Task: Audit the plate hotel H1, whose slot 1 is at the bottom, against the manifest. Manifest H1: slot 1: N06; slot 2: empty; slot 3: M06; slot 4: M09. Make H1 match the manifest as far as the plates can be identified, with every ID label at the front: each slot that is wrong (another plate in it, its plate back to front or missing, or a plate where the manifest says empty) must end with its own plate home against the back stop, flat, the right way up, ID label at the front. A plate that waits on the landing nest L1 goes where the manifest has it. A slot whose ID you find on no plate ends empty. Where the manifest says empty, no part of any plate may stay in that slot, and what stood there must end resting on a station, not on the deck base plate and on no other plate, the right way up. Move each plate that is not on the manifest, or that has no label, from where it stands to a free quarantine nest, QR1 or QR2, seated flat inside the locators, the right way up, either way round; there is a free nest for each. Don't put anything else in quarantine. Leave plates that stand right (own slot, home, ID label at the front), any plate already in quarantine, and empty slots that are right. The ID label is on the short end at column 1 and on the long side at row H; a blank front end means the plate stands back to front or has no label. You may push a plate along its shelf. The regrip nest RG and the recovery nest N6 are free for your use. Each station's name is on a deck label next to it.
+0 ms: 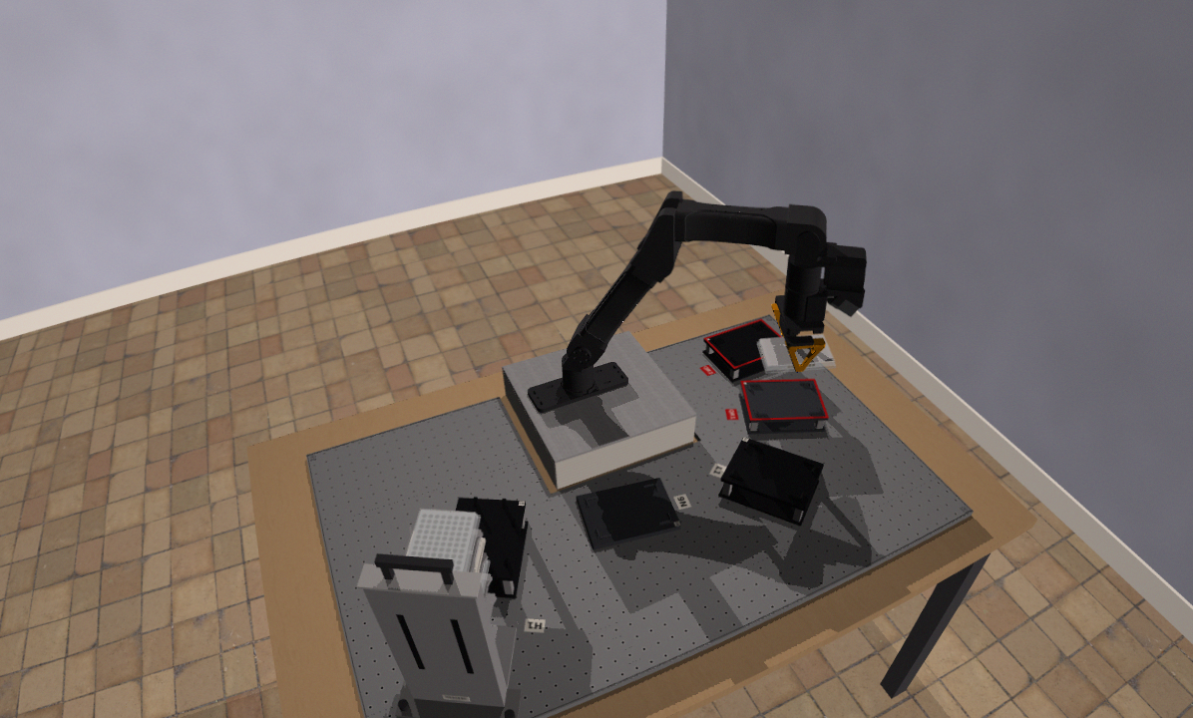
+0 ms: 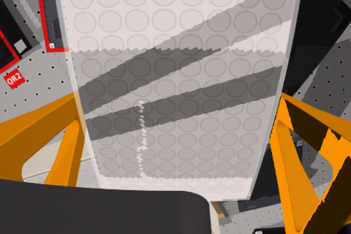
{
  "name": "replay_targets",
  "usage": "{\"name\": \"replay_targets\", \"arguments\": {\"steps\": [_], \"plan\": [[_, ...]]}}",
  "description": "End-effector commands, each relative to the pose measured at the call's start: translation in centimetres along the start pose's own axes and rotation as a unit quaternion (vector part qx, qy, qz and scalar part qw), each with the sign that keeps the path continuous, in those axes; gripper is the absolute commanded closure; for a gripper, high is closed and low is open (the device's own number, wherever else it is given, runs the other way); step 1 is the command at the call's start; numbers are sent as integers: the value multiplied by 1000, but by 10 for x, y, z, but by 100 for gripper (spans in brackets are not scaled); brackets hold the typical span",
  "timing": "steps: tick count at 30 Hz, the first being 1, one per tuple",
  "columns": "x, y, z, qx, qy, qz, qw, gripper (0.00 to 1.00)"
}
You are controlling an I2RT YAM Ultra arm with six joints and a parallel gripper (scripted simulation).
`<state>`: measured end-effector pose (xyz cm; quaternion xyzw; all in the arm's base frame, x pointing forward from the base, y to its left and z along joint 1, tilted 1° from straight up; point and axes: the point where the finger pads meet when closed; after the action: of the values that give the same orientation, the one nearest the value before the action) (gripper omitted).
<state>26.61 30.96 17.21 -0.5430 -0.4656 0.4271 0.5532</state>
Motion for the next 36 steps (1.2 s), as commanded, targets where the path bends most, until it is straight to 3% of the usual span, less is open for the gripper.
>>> {"name": "replay_targets", "arguments": {"steps": [1,25,36], "plan": [[7,-13,13,12,6,20,1000,14],[46,-13,75,12,6,20,1000,14],[49,-13,79,12,6,20,1000,14]]}}
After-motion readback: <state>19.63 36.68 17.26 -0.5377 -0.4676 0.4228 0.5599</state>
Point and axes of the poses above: the point where the finger pads meet when closed, its own y axis out along the fingers, its own z axis across the jaws, x = y × z, and after that the axes turned 13 degrees about -y, right-handed
